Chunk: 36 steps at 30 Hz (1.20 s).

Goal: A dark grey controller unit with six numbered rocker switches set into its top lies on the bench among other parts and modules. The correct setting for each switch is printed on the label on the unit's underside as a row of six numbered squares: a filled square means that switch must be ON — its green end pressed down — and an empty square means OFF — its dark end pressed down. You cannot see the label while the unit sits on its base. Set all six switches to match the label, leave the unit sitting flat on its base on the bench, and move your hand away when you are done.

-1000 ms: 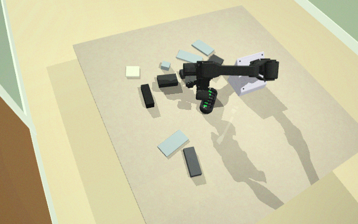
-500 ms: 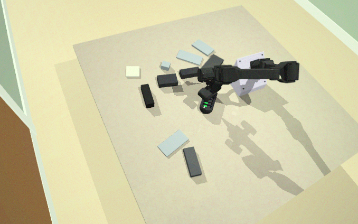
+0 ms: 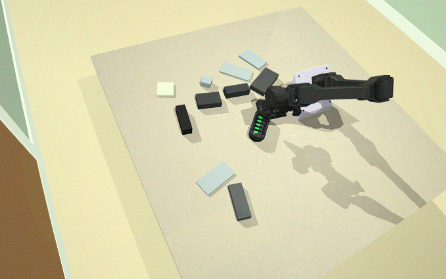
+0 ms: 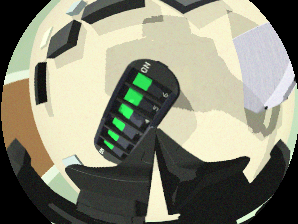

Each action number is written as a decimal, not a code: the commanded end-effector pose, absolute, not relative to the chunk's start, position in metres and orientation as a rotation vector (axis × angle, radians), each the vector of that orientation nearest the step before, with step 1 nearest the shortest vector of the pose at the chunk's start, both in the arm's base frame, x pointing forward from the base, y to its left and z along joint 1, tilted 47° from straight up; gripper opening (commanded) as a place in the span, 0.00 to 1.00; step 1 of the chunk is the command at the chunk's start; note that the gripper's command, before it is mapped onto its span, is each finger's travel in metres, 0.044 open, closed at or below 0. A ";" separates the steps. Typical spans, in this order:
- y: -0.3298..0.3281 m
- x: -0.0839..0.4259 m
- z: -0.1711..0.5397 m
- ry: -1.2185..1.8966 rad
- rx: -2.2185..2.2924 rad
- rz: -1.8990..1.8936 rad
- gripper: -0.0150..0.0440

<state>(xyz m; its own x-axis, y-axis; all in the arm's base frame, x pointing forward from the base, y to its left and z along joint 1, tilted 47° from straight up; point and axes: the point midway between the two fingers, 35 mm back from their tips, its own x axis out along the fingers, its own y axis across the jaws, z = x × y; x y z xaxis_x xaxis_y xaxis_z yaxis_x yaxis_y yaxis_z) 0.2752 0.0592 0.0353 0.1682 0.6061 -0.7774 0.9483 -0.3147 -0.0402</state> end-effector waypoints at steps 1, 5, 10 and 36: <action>0.063 0.236 0.024 1.169 2.361 -1.430 0.25; 0.063 0.236 0.024 1.169 2.361 -1.430 0.25; 0.063 0.236 0.024 1.169 2.361 -1.430 0.25; 0.085 0.239 0.002 1.173 2.360 -1.437 0.25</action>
